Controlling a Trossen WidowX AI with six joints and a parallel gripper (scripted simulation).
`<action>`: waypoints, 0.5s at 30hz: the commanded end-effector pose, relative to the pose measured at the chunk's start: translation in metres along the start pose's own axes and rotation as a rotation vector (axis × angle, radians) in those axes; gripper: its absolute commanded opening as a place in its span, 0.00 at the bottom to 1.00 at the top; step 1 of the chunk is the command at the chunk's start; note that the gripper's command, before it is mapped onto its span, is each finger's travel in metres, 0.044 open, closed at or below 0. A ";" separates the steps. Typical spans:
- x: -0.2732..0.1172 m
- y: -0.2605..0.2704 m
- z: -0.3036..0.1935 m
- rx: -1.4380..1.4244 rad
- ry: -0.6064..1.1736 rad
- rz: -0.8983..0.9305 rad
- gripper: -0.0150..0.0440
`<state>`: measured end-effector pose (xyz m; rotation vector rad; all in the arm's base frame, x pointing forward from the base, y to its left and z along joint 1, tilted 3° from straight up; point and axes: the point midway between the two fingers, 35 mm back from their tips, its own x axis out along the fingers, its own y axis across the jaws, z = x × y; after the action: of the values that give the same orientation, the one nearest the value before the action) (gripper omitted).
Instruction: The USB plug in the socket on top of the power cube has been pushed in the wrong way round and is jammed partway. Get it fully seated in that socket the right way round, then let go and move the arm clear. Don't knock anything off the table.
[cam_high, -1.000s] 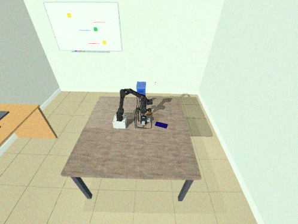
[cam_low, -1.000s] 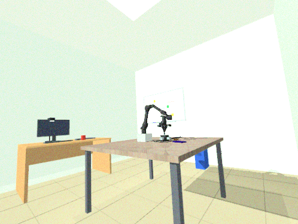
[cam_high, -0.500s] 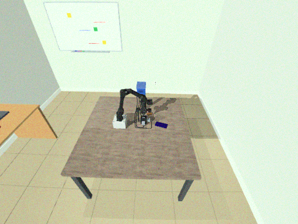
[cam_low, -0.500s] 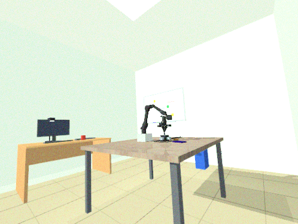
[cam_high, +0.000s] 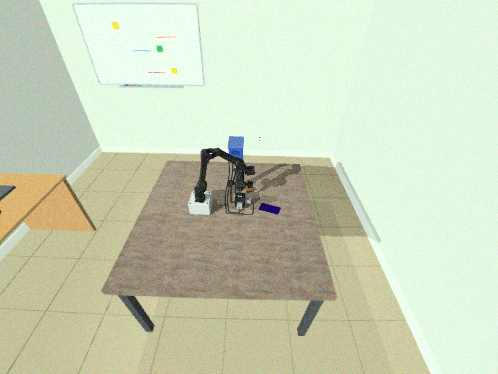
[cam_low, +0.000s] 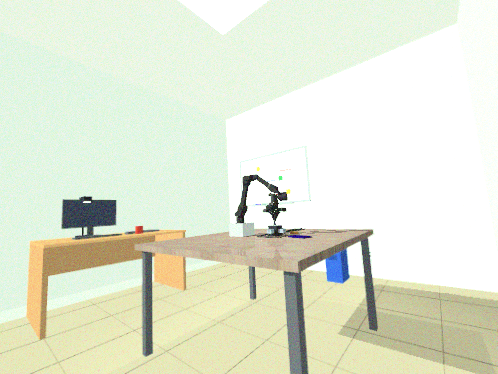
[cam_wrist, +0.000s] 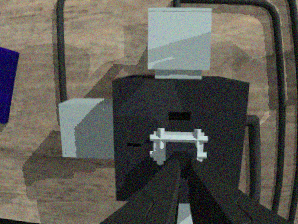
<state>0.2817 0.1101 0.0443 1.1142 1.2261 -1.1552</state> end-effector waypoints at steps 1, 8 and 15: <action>0.001 0.000 0.000 0.003 -0.003 0.002 0.25; 0.002 0.000 0.000 0.003 -0.003 0.002 0.25; 0.003 0.000 0.000 0.003 -0.003 0.002 0.25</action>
<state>0.2818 0.1101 0.0427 1.1142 1.2257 -1.1550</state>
